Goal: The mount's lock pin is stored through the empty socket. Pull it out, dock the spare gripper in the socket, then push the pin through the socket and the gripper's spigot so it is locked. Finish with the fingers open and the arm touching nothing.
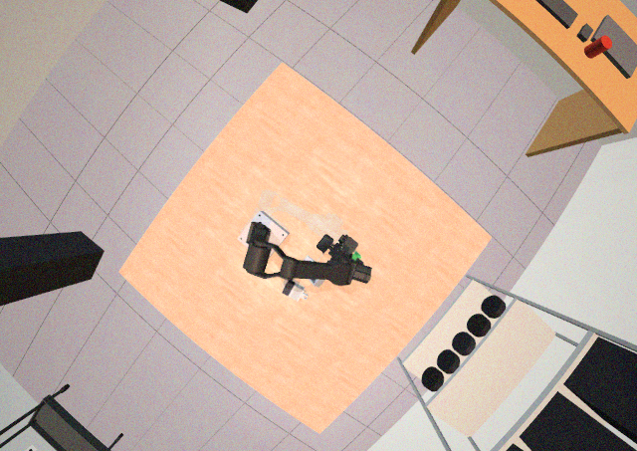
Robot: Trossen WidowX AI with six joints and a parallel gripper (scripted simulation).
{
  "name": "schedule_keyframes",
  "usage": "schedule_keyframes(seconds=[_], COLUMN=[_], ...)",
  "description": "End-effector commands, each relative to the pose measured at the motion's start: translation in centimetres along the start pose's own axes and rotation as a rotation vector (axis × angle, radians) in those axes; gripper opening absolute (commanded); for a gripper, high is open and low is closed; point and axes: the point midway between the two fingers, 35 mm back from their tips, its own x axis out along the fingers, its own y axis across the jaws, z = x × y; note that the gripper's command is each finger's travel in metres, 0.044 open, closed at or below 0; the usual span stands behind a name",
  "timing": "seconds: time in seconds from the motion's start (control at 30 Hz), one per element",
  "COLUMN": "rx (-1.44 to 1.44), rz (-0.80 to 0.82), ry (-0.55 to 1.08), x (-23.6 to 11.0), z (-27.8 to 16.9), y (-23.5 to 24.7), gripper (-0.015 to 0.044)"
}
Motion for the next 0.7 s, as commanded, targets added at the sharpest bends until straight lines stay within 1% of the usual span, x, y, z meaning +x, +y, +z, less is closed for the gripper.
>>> schedule_keyframes(seconds=[0.0,0.5,0.67], rx=[0.002,0.002,0.001], rz=[0.0,0.0,0.0], ry=[0.007,0.01,0.006], x=[0.0,-0.1,-0.6], z=[0.4,1.7,1.7], y=[-0.1,-0.1,0.0], gripper=[0.0,0.0,0.0])
